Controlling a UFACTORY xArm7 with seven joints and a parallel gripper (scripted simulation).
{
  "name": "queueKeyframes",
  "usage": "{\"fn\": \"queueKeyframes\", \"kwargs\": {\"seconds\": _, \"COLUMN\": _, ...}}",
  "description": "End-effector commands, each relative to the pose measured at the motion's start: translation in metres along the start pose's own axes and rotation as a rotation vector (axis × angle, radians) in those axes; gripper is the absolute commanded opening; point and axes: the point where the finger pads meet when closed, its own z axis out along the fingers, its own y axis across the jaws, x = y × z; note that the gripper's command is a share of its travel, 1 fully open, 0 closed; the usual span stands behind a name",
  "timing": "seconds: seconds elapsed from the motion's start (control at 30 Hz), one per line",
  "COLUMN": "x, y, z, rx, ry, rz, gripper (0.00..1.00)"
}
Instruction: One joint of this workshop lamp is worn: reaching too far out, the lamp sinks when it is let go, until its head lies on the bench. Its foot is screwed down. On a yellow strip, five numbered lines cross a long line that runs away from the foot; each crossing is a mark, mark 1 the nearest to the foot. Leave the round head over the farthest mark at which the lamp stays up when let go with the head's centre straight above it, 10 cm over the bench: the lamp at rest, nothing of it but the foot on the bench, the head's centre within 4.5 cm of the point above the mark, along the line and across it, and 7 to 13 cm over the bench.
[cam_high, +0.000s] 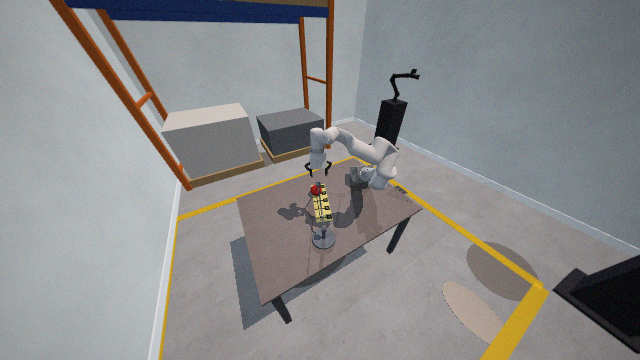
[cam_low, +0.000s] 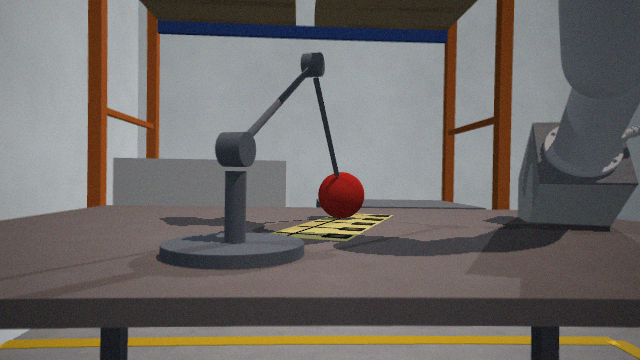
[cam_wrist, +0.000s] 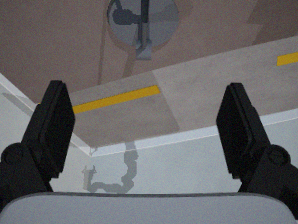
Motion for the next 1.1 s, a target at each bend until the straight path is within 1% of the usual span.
{"fn": "queueKeyframes", "kwargs": {"seconds": 0.0, "x": 0.000, "y": 0.000, "z": -0.002, "rx": 0.004, "ry": 0.075, "rz": 0.001, "gripper": 1.00}}
{"fn": "queueKeyframes", "kwargs": {"seconds": 0.07, "x": 0.000, "y": 0.000, "z": -0.002, "rx": 0.004, "ry": 0.099, "rz": 0.002, "gripper": 1.00}}
{"fn": "queueKeyframes", "kwargs": {"seconds": 0.13, "x": 0.000, "y": 0.000, "z": -0.002, "rx": 0.004, "ry": 0.099, "rz": 0.002, "gripper": 1.00}}
{"fn": "queueKeyframes", "kwargs": {"seconds": 0.63, "x": 0.002, "y": 0.000, "z": 0.049, "rx": 0.002, "ry": 0.148, "rz": 0.003, "gripper": 1.00}}
{"fn": "queueKeyframes", "kwargs": {"seconds": 0.7, "x": 0.002, "y": 0.000, "z": 0.049, "rx": 0.002, "ry": 0.148, "rz": 0.003, "gripper": 1.00}}
{"fn": "queueKeyframes", "kwargs": {"seconds": 1.07, "x": 0.006, "y": 0.000, "z": 0.073, "rx": 0.001, "ry": 0.143, "rz": 0.003, "gripper": 1.00}}
